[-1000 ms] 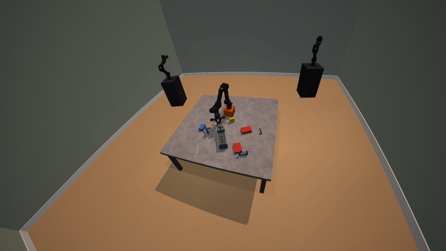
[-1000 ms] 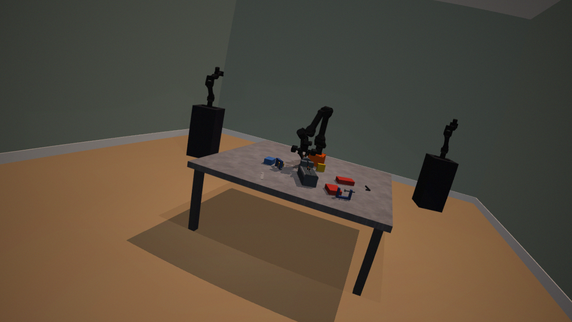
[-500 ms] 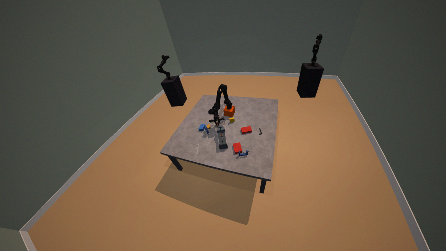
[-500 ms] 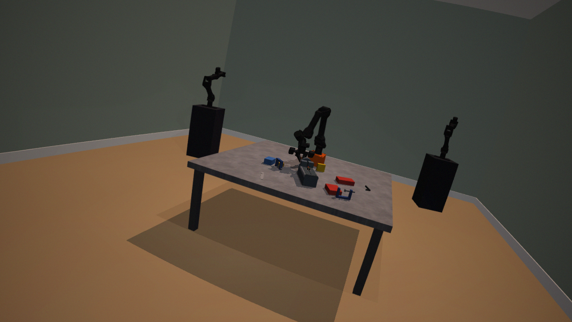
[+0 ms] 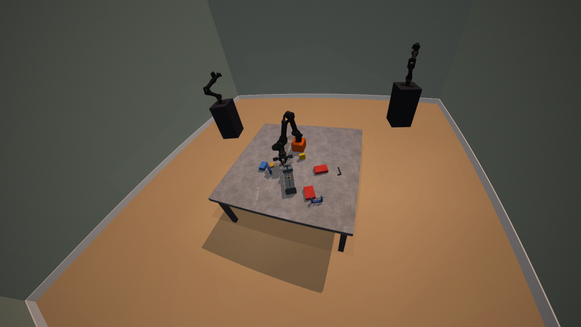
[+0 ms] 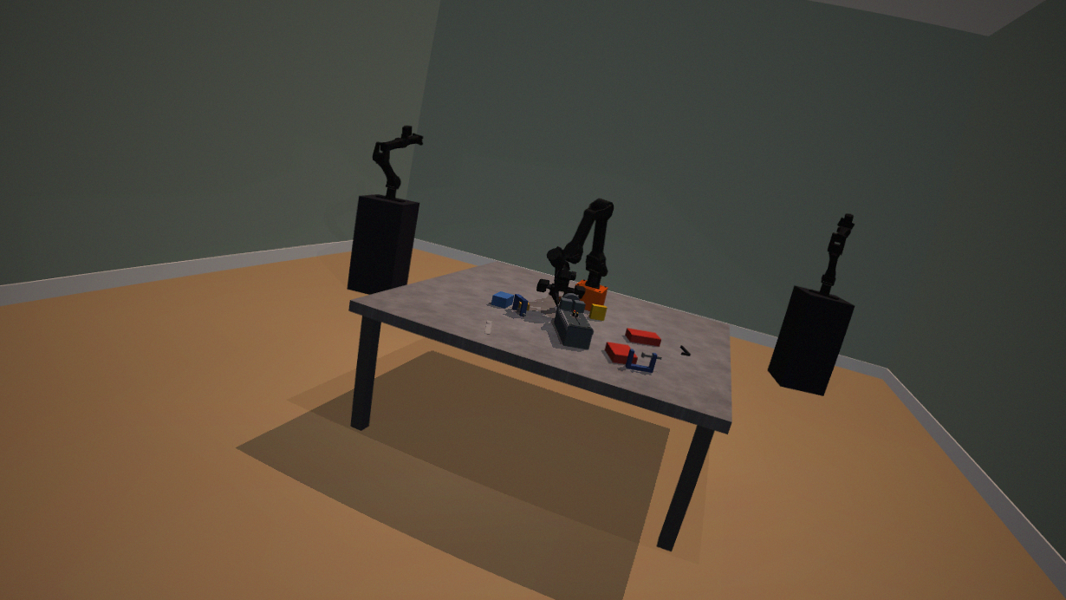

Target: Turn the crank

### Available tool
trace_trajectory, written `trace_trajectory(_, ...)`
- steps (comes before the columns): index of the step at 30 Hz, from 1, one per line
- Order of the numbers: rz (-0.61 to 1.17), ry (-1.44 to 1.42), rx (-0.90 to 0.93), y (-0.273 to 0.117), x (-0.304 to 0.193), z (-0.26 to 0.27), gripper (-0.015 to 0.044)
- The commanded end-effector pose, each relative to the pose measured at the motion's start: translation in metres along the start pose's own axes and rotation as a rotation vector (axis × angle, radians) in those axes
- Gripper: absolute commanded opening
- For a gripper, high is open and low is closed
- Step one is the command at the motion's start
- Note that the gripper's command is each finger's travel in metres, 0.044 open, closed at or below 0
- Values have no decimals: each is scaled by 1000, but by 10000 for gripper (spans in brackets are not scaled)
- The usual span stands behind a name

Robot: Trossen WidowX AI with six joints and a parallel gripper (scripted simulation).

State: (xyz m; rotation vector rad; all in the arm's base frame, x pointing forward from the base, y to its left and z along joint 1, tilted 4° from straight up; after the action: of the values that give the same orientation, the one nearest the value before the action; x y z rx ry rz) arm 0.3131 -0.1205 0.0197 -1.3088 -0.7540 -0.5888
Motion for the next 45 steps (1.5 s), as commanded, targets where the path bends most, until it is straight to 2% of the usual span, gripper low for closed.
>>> trace_trajectory(1, 10, 5, -3, 6, -6, 2, 0)
trace_trajectory(45, 10, 8, -1, 16, -20, 27, 0)
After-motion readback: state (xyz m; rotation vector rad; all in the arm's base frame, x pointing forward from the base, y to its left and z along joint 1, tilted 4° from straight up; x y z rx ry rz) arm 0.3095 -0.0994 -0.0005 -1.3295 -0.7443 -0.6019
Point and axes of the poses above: the point midway between the two fingers, 35 mm back from their tips, its own y axis out along the fingers, its own z axis across the jaws, x = y × z, the point moved 2 cm from there along -y, back along the fingers, and after that the axes turned 7 degrees about y, right-handed, at the moved point
